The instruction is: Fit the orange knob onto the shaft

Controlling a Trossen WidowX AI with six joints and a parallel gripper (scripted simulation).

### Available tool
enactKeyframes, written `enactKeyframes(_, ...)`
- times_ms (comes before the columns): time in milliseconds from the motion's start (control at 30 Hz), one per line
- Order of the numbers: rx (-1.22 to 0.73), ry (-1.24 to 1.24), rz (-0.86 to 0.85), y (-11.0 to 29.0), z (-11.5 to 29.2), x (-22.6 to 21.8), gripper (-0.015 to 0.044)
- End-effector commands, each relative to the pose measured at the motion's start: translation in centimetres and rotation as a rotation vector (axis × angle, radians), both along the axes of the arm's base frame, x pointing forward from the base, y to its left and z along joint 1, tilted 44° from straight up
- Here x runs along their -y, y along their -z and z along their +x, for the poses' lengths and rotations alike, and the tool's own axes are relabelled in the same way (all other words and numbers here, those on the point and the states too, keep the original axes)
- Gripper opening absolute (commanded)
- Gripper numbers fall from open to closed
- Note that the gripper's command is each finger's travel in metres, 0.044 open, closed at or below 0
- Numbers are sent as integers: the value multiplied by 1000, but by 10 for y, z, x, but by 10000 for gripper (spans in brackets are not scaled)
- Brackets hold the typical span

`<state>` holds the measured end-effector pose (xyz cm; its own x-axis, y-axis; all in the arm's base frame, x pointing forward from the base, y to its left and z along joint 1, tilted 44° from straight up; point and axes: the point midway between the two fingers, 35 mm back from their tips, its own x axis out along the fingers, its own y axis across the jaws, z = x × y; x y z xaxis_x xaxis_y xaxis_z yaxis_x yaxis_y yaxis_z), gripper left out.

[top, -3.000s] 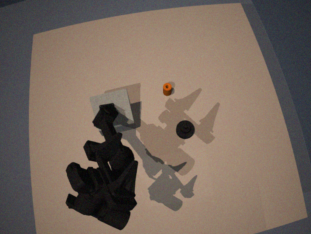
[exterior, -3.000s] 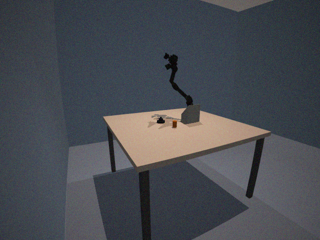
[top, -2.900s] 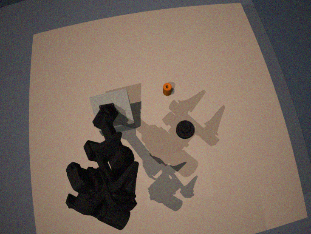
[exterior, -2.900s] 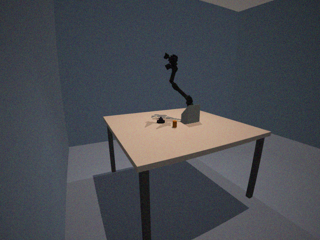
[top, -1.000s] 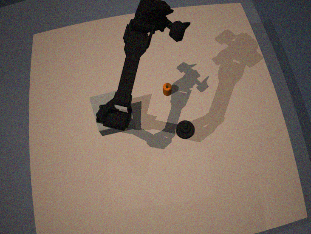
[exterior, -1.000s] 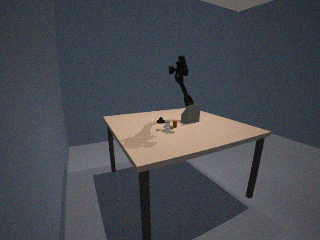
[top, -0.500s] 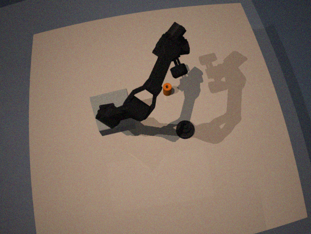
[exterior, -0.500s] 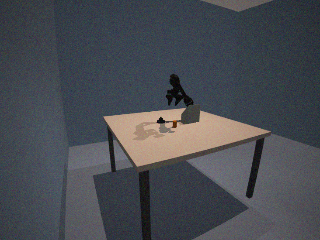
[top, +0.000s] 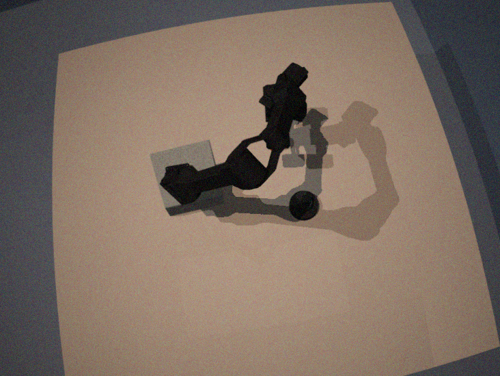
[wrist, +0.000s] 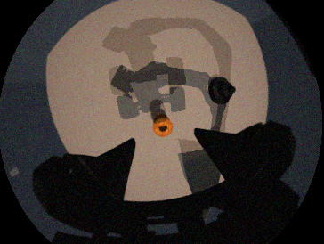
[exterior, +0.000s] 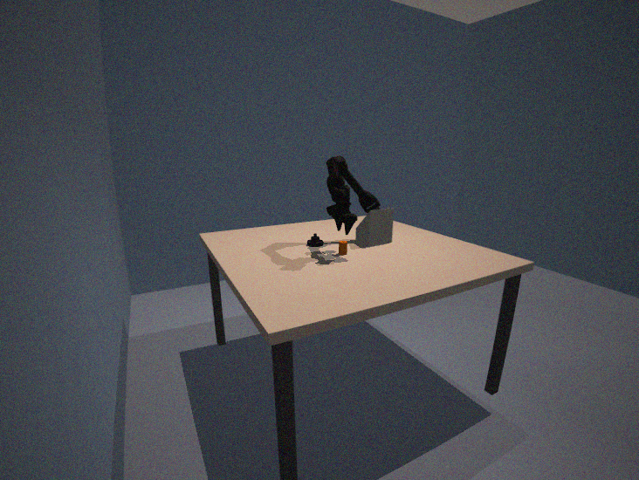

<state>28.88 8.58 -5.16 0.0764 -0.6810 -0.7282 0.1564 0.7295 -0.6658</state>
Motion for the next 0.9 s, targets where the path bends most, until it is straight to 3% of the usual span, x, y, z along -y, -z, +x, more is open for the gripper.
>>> enactKeyframes(0,-14,9,-12,9,-2,12,440)
enactKeyframes(867,-15,8,-11,43,3,40,440)
